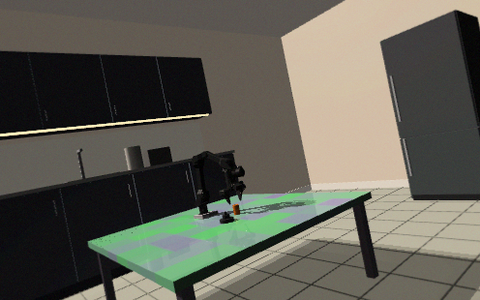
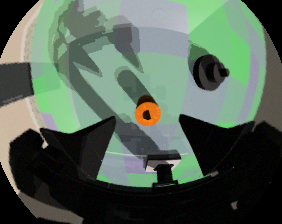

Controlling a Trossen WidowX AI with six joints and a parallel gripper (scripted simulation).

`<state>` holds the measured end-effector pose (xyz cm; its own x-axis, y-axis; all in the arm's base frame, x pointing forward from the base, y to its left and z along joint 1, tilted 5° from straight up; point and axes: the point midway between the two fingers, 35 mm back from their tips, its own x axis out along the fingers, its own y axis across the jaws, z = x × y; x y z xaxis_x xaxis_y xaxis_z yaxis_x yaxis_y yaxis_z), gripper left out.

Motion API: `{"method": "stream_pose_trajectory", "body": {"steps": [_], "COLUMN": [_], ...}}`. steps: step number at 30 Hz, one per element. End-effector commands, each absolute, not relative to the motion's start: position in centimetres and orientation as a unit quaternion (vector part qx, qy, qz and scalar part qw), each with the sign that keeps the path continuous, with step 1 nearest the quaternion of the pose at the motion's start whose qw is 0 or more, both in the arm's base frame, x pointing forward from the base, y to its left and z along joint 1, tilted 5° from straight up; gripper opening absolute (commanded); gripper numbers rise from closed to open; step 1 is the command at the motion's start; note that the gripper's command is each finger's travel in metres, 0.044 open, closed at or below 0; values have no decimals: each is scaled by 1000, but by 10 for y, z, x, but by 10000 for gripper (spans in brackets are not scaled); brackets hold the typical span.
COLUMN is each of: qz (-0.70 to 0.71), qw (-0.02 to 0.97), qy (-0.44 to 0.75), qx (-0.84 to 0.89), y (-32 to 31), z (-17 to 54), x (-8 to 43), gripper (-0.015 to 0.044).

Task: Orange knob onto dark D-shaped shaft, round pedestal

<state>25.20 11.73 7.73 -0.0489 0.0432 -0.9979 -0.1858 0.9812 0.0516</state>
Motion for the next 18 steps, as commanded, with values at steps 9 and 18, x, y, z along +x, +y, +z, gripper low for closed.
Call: {"method": "stream_pose_trajectory", "body": {"steps": [9,18], "qz": [80,80], "qw": [685,685], "qy": [722,722], "qx": [-50,-50], "y": [118,118], "z": [55,40], "x": [251,250], "gripper": [440,440]}}
